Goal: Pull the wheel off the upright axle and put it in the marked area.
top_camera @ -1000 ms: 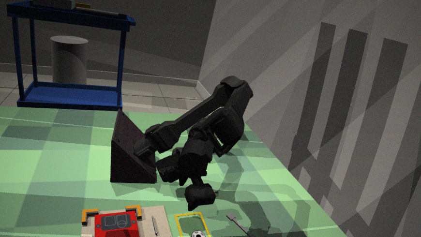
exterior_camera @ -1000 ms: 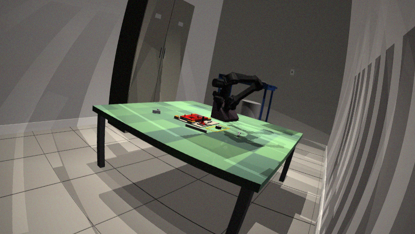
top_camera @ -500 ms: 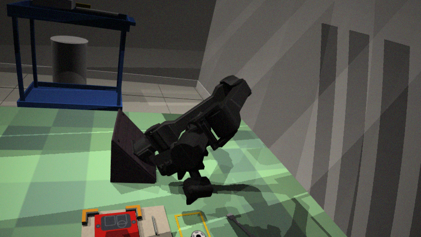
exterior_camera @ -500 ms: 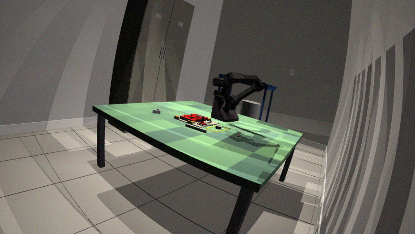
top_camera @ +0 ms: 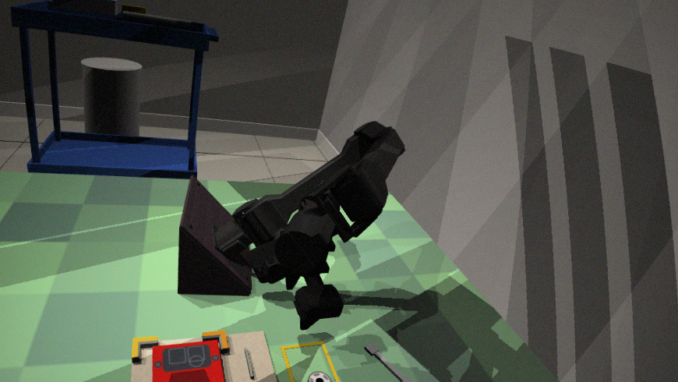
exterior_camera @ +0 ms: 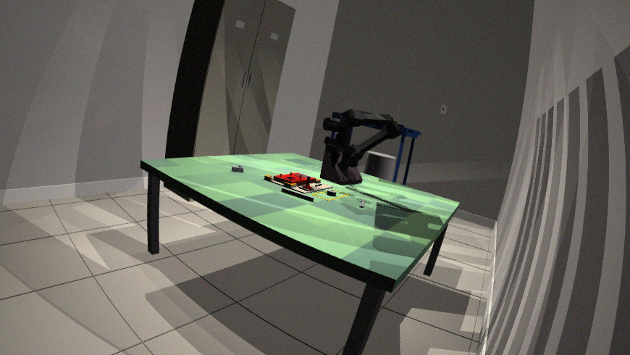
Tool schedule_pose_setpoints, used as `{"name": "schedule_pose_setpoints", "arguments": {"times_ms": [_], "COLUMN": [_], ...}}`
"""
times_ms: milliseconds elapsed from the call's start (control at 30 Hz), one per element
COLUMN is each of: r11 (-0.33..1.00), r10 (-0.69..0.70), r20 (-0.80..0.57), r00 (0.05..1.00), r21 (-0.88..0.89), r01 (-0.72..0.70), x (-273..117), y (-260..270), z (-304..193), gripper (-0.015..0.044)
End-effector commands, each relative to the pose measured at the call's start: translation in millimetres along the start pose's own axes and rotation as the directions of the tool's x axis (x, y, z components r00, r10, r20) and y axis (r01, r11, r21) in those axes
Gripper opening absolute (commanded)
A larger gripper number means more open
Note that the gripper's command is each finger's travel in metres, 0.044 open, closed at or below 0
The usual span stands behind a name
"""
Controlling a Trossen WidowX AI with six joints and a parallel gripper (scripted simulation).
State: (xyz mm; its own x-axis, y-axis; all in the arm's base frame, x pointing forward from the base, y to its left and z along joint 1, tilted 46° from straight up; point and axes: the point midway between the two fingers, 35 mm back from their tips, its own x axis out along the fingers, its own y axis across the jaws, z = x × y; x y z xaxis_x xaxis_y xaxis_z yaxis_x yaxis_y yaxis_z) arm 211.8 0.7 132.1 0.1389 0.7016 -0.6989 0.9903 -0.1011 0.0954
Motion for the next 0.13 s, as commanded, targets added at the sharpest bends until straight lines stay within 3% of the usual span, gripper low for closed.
{"name": "schedule_pose_setpoints", "arguments": {"times_ms": [0,100], "r11": [1.000,1.000], "r10": [-0.003,-0.003], "r20": [0.004,0.004], "r00": [1.000,1.000], "r21": [-0.002,-0.002], "r01": [0.003,0.003], "x": [-0.1,-0.1], "y": [-0.8,-0.8], "z": [0.5,0.5], "gripper": [0.0440,0.0440]}}
